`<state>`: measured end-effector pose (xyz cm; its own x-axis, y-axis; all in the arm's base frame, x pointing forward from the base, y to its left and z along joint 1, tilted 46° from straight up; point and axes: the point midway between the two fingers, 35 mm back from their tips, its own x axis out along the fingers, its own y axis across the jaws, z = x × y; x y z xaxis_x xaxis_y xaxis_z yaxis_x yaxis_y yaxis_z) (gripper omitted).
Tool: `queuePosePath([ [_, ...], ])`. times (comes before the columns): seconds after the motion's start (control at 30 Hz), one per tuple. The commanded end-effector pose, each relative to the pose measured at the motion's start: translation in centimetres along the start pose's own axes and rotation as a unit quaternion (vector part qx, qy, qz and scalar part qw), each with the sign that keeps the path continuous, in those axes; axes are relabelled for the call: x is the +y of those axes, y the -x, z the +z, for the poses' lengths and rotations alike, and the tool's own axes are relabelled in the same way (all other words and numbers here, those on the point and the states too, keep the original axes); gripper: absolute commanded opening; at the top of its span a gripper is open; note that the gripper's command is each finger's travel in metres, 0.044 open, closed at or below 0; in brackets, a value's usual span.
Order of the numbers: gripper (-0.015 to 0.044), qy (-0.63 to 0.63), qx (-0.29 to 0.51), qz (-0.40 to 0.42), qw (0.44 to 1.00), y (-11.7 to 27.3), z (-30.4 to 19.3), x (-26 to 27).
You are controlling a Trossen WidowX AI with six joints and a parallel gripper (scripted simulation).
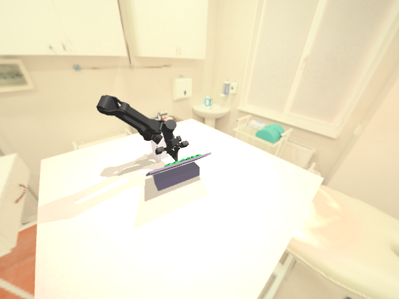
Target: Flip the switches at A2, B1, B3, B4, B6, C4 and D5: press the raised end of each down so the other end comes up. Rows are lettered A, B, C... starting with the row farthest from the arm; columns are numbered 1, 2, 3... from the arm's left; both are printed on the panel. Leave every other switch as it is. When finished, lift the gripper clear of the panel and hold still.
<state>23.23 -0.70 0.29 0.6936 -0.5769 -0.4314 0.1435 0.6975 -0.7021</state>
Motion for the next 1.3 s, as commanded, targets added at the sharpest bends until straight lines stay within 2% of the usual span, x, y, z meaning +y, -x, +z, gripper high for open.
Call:
queuePosePath([
  [0.0,0.0,0.003,0.0,0.002,1.0,0.0,0.0,0.0],
  [0.93,0.0,0.0,0.001,0.001,1.0,-0.3,0.0,0.1],
  [1.27,0.0,0.001,0.021,0.011,1.0,4.6,-0.1,0.9],
])
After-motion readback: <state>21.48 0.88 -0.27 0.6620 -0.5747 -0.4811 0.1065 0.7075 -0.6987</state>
